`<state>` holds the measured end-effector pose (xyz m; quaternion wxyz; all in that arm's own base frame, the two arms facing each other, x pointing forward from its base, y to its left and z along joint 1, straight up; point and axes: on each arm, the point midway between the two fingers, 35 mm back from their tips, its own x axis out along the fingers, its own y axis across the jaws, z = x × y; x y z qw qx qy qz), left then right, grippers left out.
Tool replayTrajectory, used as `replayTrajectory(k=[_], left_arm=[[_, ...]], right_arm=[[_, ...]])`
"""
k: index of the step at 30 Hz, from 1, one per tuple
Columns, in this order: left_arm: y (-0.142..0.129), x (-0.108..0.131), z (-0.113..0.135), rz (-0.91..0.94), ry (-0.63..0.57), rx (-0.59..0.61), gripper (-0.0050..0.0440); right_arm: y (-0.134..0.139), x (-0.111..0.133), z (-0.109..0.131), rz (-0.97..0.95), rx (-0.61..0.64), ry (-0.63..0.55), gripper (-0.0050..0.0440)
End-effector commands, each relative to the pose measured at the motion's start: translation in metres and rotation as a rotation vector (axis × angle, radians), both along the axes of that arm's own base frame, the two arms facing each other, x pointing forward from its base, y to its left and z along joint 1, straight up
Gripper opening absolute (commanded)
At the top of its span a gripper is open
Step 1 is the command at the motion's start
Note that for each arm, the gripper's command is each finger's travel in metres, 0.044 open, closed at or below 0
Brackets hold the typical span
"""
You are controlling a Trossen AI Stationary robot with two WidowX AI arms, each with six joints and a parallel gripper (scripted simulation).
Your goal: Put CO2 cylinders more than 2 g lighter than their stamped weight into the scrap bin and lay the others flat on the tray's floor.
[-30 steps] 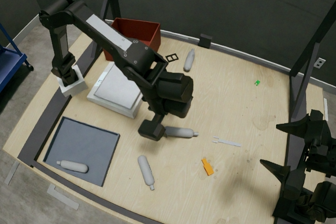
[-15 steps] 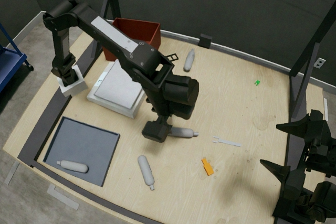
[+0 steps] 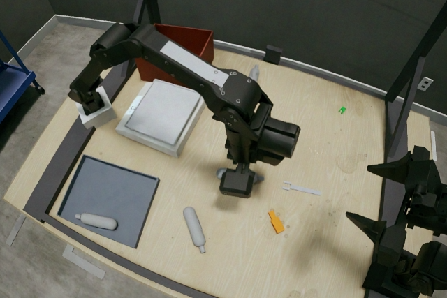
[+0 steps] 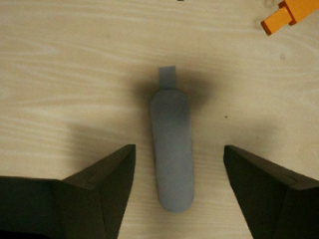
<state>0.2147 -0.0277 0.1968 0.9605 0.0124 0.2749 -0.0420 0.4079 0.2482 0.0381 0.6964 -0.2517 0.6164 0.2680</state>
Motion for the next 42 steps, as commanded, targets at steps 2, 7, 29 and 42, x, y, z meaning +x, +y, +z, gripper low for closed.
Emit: replayTrajectory(k=[2,7,29,42], left_arm=[[0.000,0.000,0.004,0.000,-0.010,-0.003,0.0440],[0.000,0.000,0.004,0.000,-0.010,-0.003,0.0440],[0.000,0.000,0.004,0.000,-0.010,-0.003,0.0440],[0.000,0.000,0.004,0.000,-0.010,-0.003,0.0440]], right_arm=[[0.012,0.012,0.009,0.060,-0.026,0.022,0.0249],[0.014,0.012,0.004,0.093,-0.048,0.053,0.0249],[0.012,0.010,-0.026,0.099,-0.063,0.082,0.0249],[0.012,0.010,-0.040,0.099,-0.063,0.082,0.0249]])
